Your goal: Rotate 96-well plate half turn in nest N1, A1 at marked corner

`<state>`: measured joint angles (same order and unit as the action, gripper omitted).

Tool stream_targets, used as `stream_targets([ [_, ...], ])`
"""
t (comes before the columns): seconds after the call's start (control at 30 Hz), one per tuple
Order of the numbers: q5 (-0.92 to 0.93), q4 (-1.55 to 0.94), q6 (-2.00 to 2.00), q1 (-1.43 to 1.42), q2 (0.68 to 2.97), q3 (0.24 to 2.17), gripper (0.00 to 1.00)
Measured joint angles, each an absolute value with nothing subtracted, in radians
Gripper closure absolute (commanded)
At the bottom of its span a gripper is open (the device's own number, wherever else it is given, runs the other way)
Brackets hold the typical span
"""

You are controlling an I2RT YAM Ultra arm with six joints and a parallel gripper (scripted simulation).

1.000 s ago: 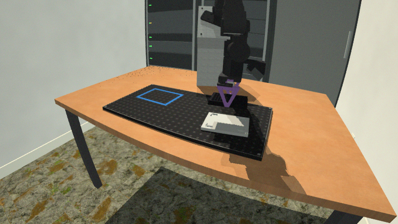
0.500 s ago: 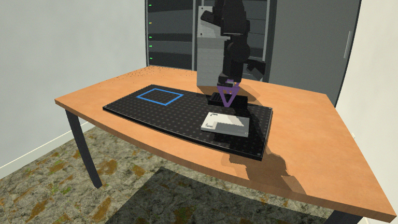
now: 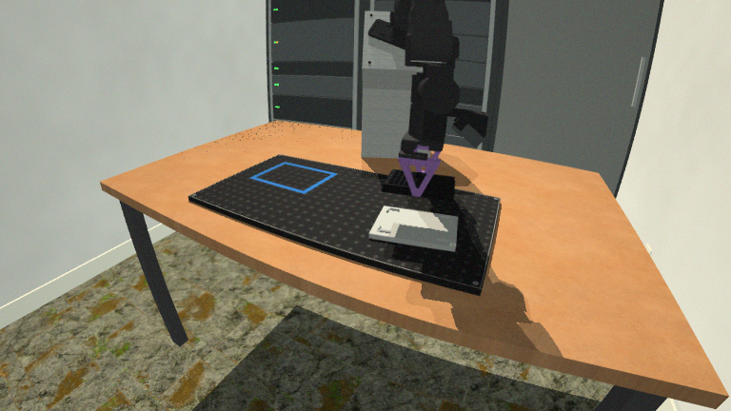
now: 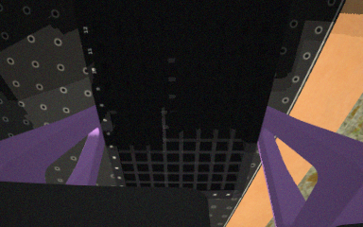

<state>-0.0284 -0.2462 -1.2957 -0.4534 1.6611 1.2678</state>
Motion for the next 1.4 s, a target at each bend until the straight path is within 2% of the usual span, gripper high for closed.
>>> stream_targets([
  [0.73, -0.028, -0.245, -1.291, -0.453, 1.661, 1.267, 1.00],
  [1.4, 0.063, -0.148, -1.012, -0.327, 1.612, 1.088, 1.00],
])
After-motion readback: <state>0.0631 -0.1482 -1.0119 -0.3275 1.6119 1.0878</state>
